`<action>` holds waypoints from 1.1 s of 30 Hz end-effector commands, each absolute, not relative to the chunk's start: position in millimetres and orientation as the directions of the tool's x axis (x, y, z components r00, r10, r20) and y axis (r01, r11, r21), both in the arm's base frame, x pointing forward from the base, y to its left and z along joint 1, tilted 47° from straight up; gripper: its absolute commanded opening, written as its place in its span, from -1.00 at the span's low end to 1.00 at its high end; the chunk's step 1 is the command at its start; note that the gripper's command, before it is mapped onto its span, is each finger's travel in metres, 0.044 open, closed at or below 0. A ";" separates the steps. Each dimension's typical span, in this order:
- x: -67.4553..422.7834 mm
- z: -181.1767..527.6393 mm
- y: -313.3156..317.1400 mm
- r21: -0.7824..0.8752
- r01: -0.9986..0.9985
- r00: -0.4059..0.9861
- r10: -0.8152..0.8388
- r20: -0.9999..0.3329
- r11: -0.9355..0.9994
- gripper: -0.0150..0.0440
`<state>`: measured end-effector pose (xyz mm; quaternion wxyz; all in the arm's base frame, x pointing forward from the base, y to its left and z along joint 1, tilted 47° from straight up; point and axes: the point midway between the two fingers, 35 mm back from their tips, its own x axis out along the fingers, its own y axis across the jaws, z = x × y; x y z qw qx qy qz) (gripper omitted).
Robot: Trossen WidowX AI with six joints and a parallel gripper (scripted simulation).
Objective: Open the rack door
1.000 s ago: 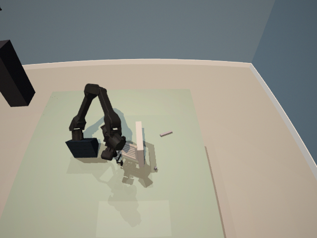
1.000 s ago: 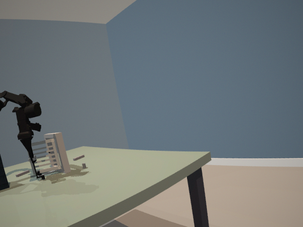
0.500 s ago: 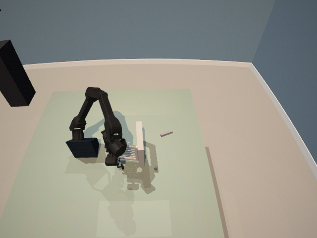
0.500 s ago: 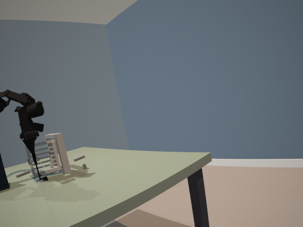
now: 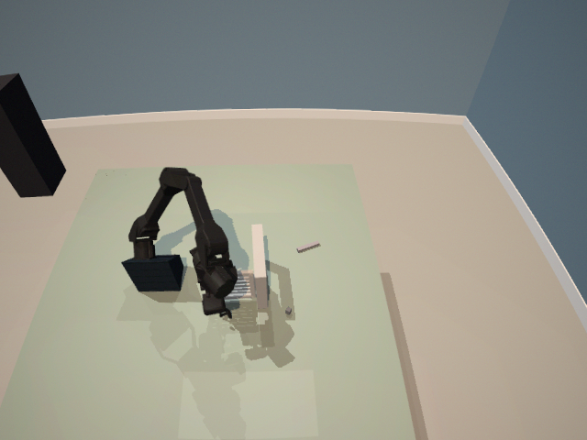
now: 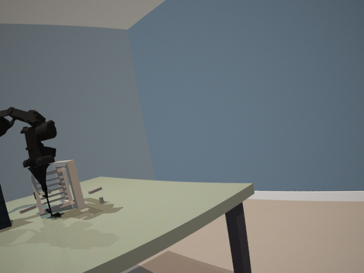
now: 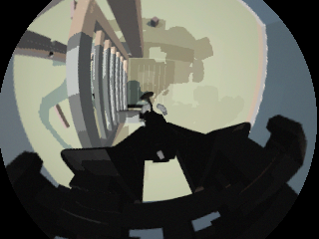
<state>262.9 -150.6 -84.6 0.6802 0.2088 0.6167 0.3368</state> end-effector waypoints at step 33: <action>264.7 -72.7 -165.2 0.694 -0.217 0.008 0.712 -0.702 0.687 0.49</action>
